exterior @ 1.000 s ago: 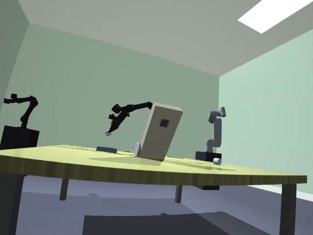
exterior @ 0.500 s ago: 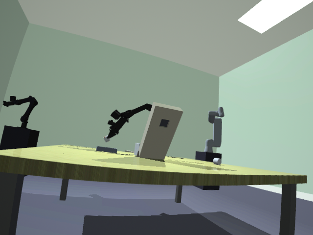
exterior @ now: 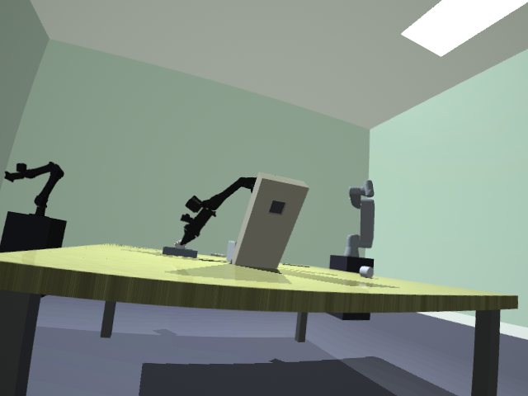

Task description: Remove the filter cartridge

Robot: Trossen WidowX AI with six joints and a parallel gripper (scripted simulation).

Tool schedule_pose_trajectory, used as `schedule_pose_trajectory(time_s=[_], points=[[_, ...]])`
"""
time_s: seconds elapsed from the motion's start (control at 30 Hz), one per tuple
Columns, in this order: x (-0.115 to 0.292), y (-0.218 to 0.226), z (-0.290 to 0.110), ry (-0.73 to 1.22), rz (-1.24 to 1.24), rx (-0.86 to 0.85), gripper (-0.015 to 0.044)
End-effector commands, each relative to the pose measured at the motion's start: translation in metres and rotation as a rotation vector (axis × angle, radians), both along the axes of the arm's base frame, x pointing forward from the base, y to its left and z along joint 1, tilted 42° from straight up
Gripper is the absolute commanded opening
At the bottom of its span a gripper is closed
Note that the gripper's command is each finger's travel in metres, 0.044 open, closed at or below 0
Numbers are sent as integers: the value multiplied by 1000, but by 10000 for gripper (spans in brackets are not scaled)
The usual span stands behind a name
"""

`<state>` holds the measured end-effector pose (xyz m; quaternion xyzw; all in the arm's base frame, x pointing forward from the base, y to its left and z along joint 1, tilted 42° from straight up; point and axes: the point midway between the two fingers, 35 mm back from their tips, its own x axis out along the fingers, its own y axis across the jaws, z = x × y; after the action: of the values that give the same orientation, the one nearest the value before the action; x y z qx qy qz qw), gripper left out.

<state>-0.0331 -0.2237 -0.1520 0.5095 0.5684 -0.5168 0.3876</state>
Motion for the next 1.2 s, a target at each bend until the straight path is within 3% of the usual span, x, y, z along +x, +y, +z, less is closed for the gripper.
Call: schedule_pose_trajectory(time_s=[0.0,0.4,0.53,0.7,1.17], points=[[0,0,0,0,0,0,131],[0,0,0,0,0,0,440],[1,-9,8,0,0,0,440],[8,-46,53,-1,0,1,440],[6,-43,45,4,5,-9,440]])
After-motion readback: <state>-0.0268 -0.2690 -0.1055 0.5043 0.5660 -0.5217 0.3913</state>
